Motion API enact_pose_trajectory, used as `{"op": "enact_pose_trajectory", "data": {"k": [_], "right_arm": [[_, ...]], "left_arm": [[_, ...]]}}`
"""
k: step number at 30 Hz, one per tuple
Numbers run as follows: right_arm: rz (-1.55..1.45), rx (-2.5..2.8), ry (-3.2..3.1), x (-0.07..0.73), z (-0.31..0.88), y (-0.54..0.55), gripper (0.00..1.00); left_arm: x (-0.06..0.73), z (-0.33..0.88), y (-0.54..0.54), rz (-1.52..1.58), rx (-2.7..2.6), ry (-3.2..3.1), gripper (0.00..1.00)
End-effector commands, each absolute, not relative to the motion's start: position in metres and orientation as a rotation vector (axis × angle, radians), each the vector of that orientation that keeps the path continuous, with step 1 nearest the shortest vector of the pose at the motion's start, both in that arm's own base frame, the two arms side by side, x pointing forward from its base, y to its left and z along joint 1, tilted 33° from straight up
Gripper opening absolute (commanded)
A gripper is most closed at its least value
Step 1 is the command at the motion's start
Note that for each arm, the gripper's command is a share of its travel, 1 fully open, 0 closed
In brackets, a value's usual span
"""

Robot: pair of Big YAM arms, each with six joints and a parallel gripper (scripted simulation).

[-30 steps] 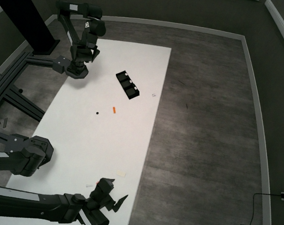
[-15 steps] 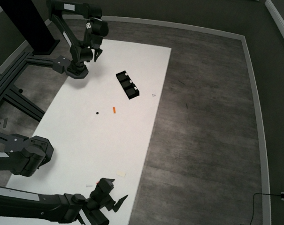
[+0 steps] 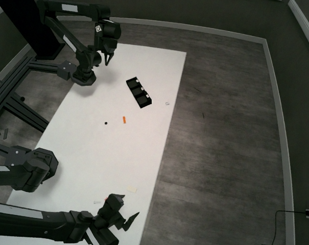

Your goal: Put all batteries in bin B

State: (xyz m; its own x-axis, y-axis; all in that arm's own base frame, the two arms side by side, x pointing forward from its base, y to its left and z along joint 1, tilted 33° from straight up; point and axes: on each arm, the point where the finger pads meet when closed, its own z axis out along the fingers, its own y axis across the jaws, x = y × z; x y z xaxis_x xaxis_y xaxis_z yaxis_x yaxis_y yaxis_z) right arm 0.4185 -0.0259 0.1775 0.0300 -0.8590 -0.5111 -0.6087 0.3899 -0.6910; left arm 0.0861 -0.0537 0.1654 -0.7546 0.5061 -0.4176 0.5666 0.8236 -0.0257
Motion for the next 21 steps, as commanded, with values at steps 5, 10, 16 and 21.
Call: {"op": "enact_pose_trajectory", "data": {"k": [5, 10, 16, 21], "right_arm": [[-0.326, -1.310, 1.664, 0.419, 0.181, -0.026, 1.00], [-0.326, -1.310, 1.664, 0.419, 0.181, -0.026, 1.00], [-0.326, -1.310, 1.664, 0.419, 0.181, -0.026, 1.00], [-0.326, -1.310, 1.664, 0.419, 0.181, -0.026, 1.00]], "left_arm": [[0.093, 0.190, -0.043, -0.183, 0.646, 2.592, 1.00], [0.097, 0.190, -0.034, -0.151, 0.516, 2.617, 1.00], [0.100, 0.190, -0.022, -0.114, 0.362, 2.639, 1.00], [0.102, 0.190, -0.015, -0.090, 0.264, 2.648, 1.00]]}}
